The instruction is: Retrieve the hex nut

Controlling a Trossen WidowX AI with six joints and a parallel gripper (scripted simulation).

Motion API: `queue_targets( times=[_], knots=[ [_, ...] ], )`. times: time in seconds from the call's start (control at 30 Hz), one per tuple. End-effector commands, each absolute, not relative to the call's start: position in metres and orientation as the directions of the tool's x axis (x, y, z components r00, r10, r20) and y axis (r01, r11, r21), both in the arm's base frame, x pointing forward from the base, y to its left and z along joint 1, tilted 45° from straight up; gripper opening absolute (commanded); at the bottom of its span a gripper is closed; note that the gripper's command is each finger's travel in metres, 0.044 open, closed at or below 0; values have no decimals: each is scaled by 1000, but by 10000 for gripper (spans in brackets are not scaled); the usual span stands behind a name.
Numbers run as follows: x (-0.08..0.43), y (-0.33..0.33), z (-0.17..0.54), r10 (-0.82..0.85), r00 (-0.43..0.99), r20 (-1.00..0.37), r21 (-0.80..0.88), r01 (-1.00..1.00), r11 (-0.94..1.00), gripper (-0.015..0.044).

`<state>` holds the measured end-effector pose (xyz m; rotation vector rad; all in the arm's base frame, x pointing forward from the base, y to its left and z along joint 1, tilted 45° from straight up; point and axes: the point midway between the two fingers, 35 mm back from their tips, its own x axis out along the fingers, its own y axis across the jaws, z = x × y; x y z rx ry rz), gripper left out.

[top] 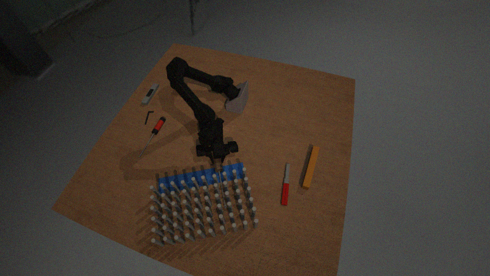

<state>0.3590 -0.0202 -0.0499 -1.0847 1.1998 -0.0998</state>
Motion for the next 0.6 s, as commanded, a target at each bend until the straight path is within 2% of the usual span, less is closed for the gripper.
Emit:
queue_targets(
  times=[0.0, 0.57],
  knots=[
    [356, -21, -49, -577, 422, -700, -713, -464, 526, 0],
    [347, -24, -46, -577, 421, -700, -713, -464, 526, 0]
  ],
)
